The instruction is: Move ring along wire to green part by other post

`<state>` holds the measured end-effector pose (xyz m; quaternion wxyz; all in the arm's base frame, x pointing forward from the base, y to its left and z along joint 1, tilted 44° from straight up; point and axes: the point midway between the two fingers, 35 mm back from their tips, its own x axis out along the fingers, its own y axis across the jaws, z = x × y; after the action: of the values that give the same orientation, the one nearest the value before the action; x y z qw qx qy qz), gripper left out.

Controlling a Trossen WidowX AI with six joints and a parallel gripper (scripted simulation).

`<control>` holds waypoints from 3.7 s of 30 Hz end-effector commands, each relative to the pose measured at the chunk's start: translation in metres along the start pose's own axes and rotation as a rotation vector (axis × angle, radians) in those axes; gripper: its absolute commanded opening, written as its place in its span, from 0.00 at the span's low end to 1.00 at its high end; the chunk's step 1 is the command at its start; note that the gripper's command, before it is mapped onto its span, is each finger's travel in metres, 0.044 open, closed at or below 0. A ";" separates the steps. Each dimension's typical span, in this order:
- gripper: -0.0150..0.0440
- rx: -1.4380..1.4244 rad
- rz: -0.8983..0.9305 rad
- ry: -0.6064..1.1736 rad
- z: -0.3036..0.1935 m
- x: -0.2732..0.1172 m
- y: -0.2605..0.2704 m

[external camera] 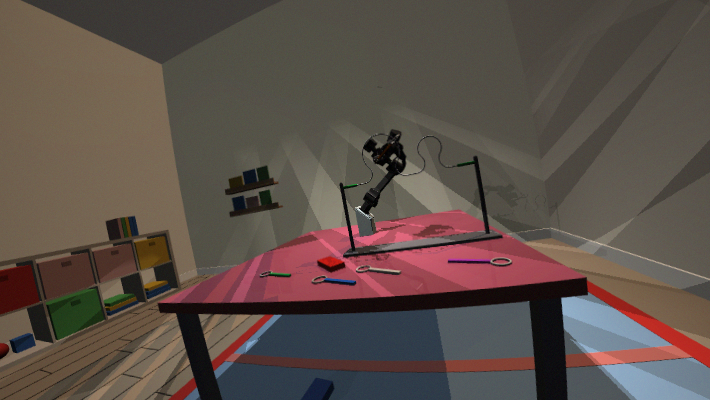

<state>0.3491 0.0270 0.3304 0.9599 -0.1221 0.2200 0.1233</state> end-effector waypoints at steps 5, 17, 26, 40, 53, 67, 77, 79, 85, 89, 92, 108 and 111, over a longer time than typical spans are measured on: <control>0.00 0.098 0.049 -0.009 0.000 0.001 0.002; 0.00 0.228 0.121 -0.026 0.000 0.001 0.007; 0.00 0.326 0.175 -0.039 0.001 0.001 0.011; 0.00 0.478 0.258 -0.059 0.003 0.001 0.016; 0.00 0.619 0.336 -0.077 0.006 0.000 0.020; 0.00 0.772 0.420 -0.098 0.009 -0.001 0.024; 0.00 0.880 0.479 -0.112 0.012 -0.002 0.027; 0.00 0.902 0.491 -0.115 0.012 -0.003 0.027; 0.00 0.968 0.527 -0.124 0.014 -0.003 0.028; 0.00 1.011 0.550 -0.130 0.015 -0.004 0.029; 0.00 1.044 0.568 -0.134 0.016 -0.005 0.030; 0.00 1.218 0.663 -0.157 0.022 -0.007 0.032; 0.00 1.251 0.681 -0.161 0.023 -0.008 0.032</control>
<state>0.3430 0.0617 0.3460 0.7841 0.5189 0.2056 0.2714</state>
